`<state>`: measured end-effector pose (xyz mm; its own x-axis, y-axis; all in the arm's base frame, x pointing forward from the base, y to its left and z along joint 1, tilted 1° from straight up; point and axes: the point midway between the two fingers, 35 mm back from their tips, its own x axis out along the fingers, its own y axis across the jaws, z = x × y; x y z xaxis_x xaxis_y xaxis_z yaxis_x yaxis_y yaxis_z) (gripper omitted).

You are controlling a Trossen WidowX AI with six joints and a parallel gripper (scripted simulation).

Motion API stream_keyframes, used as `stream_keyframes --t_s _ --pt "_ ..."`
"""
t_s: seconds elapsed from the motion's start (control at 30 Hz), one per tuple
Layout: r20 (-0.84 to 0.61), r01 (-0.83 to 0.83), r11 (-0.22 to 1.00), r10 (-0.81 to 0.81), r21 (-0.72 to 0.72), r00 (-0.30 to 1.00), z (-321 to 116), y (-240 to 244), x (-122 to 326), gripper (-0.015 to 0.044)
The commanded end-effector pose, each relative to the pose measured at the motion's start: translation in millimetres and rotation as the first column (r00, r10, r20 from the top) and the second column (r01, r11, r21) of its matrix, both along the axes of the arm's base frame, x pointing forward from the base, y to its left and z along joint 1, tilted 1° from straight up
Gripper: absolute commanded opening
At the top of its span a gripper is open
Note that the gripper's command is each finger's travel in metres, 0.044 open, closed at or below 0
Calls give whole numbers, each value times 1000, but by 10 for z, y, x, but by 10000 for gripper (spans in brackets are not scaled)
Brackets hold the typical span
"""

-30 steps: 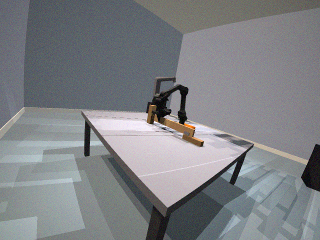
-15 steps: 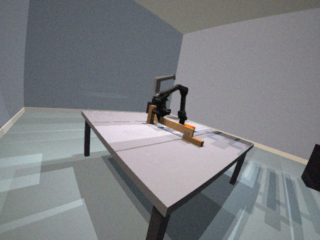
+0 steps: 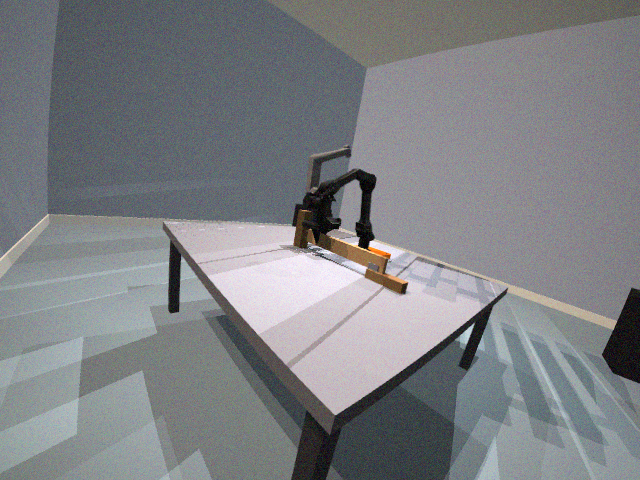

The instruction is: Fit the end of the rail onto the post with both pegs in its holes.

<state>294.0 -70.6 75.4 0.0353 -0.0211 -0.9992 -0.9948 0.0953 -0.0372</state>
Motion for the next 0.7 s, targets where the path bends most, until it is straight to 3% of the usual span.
stream_keyframes --t_s 0.0,0.67 --pt "3 -1 1000 1 -6 1000 15 -27 8 0" --pt "3 -1 1000 1 -6 1000 18 -87 0 0"
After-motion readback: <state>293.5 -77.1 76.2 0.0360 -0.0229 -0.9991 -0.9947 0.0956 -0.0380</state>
